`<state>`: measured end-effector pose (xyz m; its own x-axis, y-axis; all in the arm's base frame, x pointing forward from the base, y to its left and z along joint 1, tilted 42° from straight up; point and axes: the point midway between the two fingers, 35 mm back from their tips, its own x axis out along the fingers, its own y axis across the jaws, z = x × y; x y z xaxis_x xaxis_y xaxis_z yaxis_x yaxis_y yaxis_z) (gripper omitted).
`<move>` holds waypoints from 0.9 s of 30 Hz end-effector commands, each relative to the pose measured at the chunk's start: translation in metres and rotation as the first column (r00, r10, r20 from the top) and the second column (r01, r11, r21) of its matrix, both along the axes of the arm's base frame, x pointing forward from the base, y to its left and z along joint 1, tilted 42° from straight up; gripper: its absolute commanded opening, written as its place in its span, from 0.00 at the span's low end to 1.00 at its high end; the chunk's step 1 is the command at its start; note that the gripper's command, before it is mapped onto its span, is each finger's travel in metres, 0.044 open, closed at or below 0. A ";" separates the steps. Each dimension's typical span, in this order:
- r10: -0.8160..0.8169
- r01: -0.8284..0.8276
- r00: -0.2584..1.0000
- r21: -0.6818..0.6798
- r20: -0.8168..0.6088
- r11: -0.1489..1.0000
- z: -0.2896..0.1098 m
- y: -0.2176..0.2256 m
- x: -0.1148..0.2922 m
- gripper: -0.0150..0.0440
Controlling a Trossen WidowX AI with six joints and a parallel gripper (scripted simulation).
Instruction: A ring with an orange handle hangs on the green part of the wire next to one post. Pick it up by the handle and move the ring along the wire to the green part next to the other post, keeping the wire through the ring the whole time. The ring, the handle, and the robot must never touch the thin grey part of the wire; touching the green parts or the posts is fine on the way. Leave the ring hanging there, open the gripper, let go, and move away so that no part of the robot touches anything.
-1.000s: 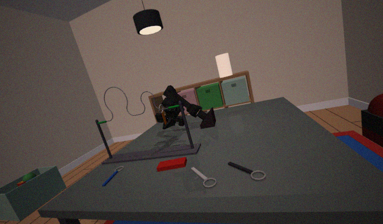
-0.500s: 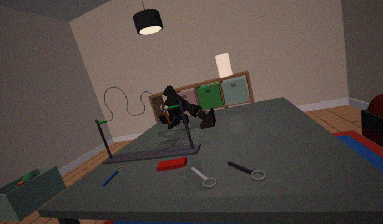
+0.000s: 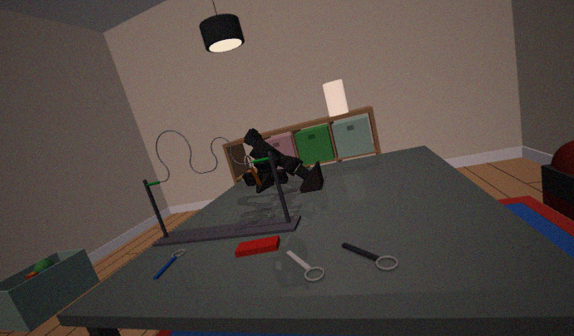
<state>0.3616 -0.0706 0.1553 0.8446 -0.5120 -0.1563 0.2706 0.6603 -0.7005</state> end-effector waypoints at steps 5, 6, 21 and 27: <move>-0.002 0.002 1.000 0.012 -0.006 1.000 -0.010 0.007 0.002 0.00; -0.002 0.002 1.000 0.012 -0.006 1.000 -0.011 0.008 0.002 0.00; -0.001 0.001 1.000 0.014 -0.005 1.000 -0.021 0.019 0.004 0.00; 0.000 0.000 1.000 0.014 -0.005 1.000 -0.025 0.024 0.005 0.00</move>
